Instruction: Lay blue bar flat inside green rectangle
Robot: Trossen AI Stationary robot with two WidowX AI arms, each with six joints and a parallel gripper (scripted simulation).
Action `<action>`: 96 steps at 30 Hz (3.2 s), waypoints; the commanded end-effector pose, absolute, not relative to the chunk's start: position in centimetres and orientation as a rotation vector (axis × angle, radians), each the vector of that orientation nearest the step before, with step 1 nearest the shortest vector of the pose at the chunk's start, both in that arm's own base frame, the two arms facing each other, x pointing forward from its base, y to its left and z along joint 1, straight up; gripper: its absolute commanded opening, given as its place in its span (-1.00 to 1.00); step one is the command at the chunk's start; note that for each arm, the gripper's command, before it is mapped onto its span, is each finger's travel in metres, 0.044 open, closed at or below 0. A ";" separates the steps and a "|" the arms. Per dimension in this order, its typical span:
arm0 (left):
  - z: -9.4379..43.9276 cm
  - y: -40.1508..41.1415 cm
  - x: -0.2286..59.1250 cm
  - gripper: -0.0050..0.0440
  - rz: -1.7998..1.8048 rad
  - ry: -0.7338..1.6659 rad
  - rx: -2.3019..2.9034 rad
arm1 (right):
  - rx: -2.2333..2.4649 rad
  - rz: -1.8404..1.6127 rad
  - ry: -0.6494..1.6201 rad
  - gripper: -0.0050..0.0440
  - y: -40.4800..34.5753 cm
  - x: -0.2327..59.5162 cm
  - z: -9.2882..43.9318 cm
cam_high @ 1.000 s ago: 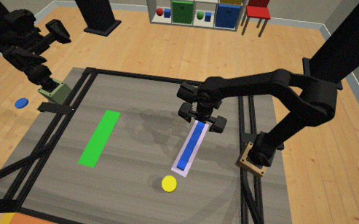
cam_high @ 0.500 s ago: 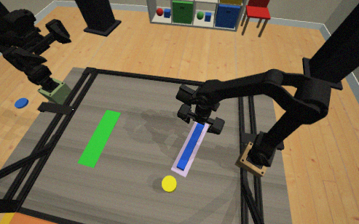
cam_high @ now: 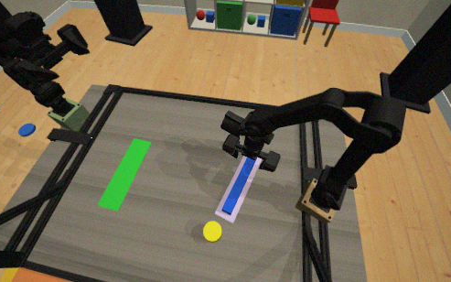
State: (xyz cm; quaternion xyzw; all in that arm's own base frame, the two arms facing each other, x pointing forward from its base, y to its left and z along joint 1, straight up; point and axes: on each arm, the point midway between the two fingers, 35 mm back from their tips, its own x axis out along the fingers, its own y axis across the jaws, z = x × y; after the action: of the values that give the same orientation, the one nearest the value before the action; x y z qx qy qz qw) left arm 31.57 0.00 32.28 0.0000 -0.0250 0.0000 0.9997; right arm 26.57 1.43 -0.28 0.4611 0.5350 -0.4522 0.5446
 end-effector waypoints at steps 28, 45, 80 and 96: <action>32.3 0.0 31.6 1.00 0.000 -0.050 0.000 | 1.088 -1.088 1.282 0.04 1.4 26.1 -2.3; 32.3 0.0 31.6 1.00 0.000 -0.050 0.000 | 1.087 -1.087 1.282 -0.58 1.4 26.2 -1.0; 32.3 0.0 31.6 1.00 0.000 -0.050 0.000 | 1.187 -1.187 1.223 -0.80 2.8 33.0 4.0; 32.3 0.0 31.6 1.00 0.000 -0.050 0.000 | 1.249 -1.249 1.183 -0.80 3.7 37.0 4.4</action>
State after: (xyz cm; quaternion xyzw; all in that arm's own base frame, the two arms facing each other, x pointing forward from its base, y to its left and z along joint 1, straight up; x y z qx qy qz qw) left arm 31.57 0.00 32.28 0.0000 -0.0249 0.0000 0.9997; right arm 35.84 3.40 4.33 0.5078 0.4918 -0.5089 0.4912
